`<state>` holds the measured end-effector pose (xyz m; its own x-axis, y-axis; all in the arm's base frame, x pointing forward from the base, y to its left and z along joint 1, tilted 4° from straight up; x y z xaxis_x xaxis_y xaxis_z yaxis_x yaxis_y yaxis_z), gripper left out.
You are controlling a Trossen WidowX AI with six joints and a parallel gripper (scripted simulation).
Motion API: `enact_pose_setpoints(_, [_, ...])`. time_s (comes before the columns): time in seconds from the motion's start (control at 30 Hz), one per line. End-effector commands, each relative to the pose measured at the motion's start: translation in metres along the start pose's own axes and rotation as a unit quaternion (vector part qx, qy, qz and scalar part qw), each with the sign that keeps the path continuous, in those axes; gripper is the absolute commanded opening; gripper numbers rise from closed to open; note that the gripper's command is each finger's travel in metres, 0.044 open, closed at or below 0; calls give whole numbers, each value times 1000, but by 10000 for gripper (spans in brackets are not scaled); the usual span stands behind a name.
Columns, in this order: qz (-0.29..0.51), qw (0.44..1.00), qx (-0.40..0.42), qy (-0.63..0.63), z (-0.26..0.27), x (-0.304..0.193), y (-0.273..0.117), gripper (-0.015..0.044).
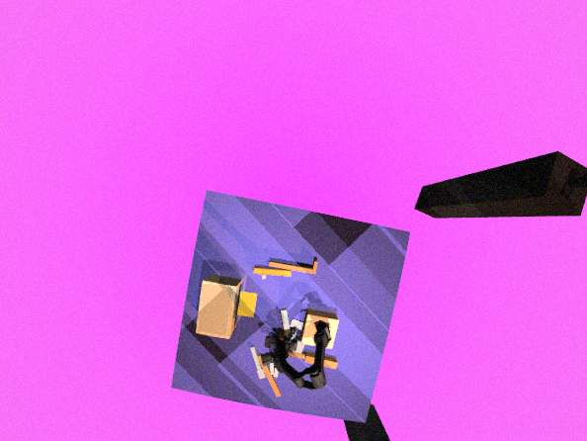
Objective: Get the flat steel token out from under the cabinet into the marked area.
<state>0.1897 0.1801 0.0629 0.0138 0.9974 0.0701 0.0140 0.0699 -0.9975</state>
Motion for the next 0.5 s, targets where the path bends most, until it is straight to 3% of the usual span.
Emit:
enact_pose_setpoints(0.0, [-3,1000,2,19,0,1,-1,0])
enact_pose_setpoints(0.47, [-3,997,2,74,0,1,-1,0])
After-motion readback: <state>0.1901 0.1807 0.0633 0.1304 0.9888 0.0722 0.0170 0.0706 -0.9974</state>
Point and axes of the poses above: the point midway between the two fingers, 35 mm back from their tips, its own y axis out along the fingers, its own z axis across the jaws, x = y × z, the point moved 9 cm from there along -y, back along the fingers, and after that the axes turned 15 degrees about y, right-handed, at the moved point
